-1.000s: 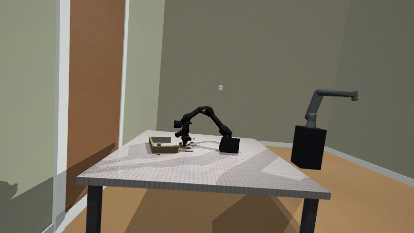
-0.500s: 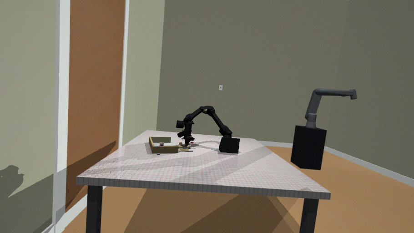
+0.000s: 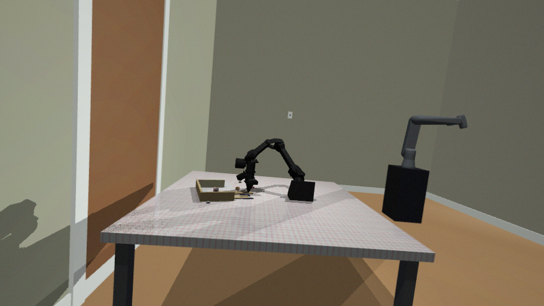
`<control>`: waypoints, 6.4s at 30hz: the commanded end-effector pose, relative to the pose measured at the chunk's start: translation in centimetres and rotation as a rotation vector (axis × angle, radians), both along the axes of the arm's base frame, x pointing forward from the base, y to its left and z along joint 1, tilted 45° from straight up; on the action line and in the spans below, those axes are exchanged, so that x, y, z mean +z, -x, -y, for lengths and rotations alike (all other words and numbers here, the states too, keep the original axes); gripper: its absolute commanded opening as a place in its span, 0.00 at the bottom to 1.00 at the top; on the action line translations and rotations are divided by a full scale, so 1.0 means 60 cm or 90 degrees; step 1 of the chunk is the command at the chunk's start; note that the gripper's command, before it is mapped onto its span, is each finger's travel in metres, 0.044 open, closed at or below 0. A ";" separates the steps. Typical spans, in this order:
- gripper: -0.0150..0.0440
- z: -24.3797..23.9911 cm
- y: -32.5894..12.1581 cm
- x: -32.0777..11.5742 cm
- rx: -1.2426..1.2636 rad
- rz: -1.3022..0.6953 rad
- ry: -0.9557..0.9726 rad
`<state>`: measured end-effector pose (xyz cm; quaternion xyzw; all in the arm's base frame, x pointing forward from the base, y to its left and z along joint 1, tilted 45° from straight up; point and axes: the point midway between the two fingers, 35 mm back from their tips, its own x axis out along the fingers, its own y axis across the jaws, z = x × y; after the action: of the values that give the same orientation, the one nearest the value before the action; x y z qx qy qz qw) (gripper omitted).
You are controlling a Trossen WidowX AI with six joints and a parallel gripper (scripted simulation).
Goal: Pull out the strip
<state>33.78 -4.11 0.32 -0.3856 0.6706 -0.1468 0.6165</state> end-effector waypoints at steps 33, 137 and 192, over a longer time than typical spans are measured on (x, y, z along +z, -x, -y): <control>0.25 0.031 0.094 0.012 -0.002 -0.013 0.005; 1.00 -0.034 0.068 0.071 -0.046 0.031 0.001; 0.68 -0.061 -0.133 0.006 -0.046 0.036 -0.001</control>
<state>41.80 -0.08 1.06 -0.3534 0.6661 -0.1798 0.6317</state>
